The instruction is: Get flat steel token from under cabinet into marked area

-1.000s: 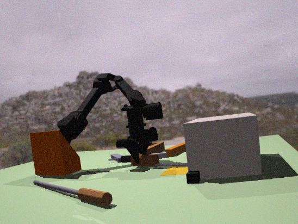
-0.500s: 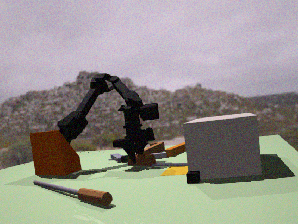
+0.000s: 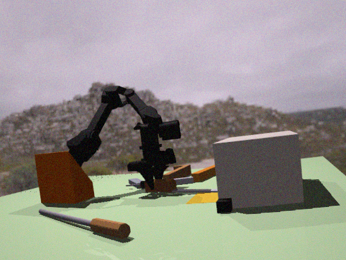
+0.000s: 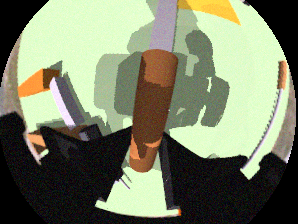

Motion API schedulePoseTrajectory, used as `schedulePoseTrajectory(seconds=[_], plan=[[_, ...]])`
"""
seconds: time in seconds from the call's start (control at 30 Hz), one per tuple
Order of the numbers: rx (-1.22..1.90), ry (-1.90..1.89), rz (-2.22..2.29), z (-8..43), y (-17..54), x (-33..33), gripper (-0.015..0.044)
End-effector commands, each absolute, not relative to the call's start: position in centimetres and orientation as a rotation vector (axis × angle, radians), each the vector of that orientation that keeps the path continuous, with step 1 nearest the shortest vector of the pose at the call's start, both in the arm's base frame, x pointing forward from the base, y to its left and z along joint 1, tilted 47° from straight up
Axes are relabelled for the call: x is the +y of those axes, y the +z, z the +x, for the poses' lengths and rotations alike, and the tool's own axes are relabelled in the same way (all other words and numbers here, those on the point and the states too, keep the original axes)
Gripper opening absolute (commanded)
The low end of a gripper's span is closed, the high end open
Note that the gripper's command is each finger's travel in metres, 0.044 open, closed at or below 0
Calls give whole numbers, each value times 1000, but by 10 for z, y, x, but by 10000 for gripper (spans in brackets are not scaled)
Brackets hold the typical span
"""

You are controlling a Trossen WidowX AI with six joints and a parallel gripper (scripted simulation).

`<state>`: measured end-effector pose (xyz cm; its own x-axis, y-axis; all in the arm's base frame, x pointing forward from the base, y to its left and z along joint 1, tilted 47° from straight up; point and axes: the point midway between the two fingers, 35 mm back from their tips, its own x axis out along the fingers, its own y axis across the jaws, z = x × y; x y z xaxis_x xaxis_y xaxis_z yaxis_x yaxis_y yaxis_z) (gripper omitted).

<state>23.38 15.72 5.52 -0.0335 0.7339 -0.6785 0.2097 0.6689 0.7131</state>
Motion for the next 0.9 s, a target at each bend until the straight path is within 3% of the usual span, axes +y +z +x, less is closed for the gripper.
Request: schedulePoseTrajectory(seconds=[0.0, 0.87], plan=[[1591, 498, 799, 227, 55, 158, 0], [1609, 455, 843, 217, 60, 160, 0]])
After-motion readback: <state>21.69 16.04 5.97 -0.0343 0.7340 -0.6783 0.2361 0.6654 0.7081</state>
